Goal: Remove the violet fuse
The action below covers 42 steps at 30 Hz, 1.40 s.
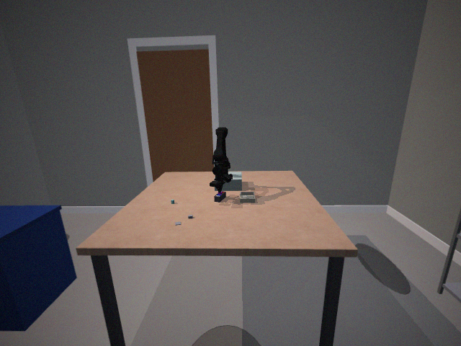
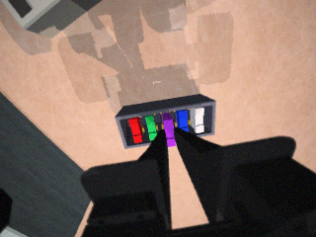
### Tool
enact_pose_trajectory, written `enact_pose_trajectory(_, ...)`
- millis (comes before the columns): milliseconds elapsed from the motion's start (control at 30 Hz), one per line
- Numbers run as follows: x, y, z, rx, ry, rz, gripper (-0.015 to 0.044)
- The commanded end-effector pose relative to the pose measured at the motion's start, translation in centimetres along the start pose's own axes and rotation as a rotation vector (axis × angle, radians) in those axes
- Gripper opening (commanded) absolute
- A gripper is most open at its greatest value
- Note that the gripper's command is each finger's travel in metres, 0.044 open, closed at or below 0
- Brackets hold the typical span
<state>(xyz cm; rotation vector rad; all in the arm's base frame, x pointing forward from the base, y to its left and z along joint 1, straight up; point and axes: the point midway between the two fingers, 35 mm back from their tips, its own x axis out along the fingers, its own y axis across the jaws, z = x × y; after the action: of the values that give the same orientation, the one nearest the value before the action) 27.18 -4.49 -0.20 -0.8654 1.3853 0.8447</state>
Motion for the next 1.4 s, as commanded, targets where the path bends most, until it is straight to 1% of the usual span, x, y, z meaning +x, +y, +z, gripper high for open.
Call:
enact_pose_trajectory(0,-0.4,-0.1,0.1,-0.002,-0.003,-0.004,0.0000)
enact_pose_trajectory(1367,-2.6,0.0,0.1,-0.004,-0.005,-0.004,0.0000)
